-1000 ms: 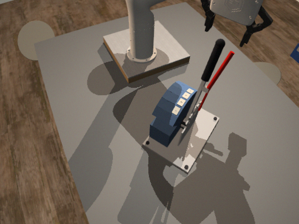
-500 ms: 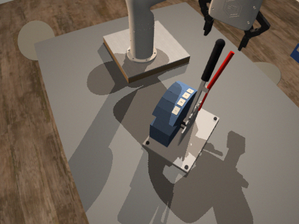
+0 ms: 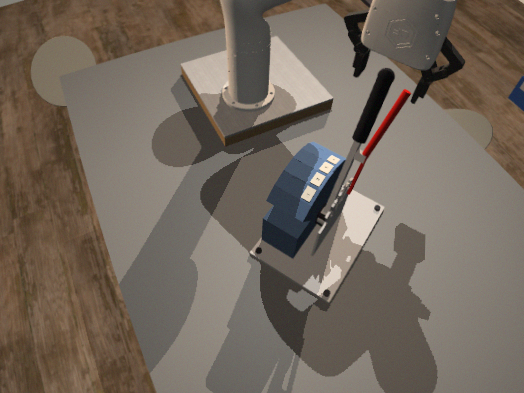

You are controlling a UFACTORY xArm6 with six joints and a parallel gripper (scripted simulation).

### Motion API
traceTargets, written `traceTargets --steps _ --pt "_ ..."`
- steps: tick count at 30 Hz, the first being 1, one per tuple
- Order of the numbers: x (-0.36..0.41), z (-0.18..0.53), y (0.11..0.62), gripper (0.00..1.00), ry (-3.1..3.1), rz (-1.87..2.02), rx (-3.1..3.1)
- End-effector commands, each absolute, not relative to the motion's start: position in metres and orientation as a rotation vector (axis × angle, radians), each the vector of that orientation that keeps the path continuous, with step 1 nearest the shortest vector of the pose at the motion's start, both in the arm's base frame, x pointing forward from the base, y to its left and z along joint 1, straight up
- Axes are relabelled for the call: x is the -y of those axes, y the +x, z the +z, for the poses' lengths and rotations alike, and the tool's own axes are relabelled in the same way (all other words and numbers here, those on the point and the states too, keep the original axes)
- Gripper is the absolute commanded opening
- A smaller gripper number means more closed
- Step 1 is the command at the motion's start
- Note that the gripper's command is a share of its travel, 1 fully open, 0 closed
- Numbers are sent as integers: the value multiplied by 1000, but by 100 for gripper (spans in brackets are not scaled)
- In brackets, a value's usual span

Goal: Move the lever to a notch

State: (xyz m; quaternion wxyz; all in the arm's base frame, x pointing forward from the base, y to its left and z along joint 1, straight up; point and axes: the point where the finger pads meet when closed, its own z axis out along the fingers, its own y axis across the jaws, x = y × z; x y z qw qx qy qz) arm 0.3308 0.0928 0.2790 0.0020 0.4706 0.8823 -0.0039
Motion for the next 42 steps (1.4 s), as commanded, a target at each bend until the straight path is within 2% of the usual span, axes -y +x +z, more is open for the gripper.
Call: traceTargets --steps 1,37,38,42 --pt "-93 273 332 100 1475 -8 -2766" --pt "-93 253 332 100 1475 -8 -2766" --pt "-93 253 332 0 1475 -8 -2766" --pt "-93 253 332 0 1475 -8 -2766"
